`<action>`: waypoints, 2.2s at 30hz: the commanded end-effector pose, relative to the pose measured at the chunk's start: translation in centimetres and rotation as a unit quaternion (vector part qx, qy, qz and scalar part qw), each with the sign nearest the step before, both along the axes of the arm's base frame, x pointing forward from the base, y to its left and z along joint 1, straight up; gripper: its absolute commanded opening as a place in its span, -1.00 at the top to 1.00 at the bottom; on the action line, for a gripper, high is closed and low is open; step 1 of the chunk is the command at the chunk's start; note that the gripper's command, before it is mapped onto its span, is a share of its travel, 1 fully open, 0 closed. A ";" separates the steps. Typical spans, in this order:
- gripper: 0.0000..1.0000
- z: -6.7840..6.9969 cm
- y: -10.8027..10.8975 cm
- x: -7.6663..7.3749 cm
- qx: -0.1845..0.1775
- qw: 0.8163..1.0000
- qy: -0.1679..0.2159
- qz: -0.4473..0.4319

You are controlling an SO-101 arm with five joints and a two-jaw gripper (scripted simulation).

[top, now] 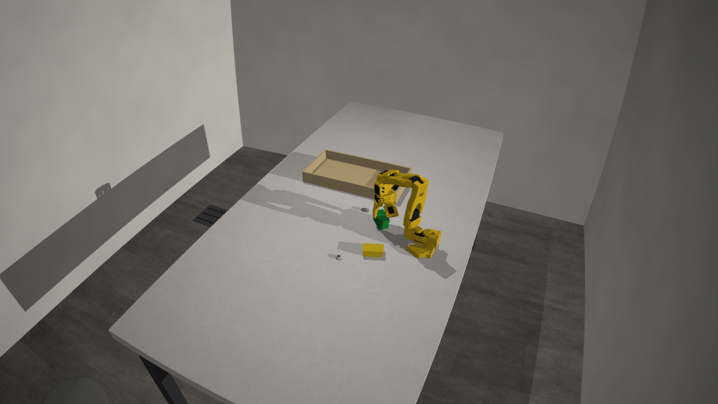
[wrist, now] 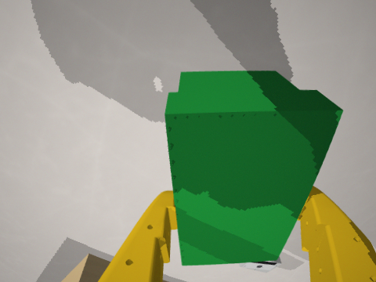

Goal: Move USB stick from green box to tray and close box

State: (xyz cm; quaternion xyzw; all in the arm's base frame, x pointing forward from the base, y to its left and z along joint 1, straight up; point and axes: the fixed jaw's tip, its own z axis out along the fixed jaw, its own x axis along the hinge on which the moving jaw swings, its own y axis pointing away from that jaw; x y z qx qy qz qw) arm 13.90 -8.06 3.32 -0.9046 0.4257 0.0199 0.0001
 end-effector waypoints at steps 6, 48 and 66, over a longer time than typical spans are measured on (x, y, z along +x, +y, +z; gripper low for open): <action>0.57 0.4 -0.2 0.7 -0.008 1.000 -0.018 -0.001; 0.57 0.0 -0.2 0.7 -0.008 1.000 -0.018 -0.001; 0.57 -0.2 -0.2 0.7 -0.008 1.000 -0.018 -0.001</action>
